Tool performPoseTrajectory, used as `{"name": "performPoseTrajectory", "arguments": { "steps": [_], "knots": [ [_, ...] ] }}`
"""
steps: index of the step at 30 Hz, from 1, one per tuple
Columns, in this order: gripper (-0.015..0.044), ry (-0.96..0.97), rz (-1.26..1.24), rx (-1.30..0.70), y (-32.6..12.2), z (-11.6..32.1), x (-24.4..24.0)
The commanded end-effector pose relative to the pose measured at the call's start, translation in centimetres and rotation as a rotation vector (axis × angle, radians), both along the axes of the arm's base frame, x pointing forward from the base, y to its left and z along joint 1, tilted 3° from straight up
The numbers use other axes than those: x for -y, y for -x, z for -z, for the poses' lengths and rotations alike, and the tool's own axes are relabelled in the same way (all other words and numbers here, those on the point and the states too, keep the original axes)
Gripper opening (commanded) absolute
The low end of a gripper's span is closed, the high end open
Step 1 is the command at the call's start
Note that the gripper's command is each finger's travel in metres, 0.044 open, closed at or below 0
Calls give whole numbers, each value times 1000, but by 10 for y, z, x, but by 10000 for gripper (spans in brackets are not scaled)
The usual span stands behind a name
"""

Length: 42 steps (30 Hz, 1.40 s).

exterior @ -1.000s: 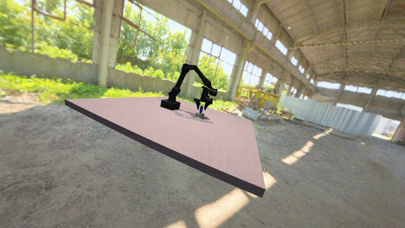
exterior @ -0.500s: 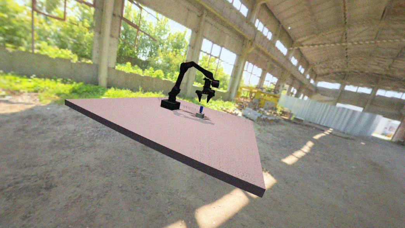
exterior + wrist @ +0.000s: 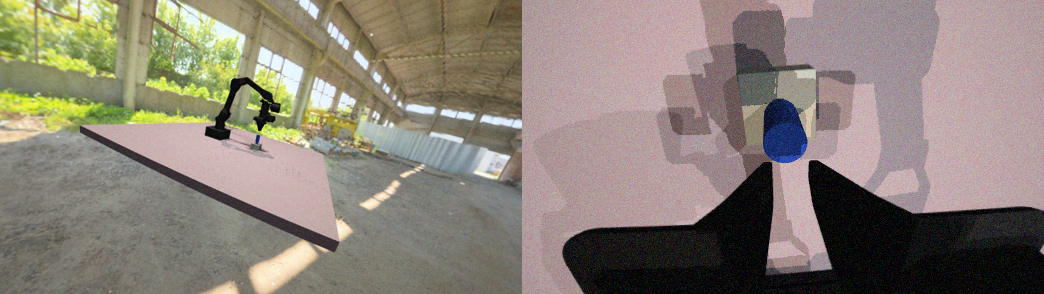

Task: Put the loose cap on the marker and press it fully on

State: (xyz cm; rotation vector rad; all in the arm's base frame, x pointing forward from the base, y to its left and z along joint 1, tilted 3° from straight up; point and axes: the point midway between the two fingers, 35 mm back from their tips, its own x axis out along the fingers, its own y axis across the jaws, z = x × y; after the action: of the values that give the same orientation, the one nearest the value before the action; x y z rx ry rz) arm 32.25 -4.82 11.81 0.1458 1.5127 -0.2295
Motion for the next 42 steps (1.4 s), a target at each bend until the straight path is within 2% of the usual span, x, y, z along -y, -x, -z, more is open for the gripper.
{"name": "performPoseTrajectory", "arguments": {
  "steps": [1,14,42],
  "knots": [
    [0,0,-46,-1,0,1,0],
    [0,0,-46,-1,0,3,0],
    [0,0,-46,-2,-1,41,2]
  ]
}}
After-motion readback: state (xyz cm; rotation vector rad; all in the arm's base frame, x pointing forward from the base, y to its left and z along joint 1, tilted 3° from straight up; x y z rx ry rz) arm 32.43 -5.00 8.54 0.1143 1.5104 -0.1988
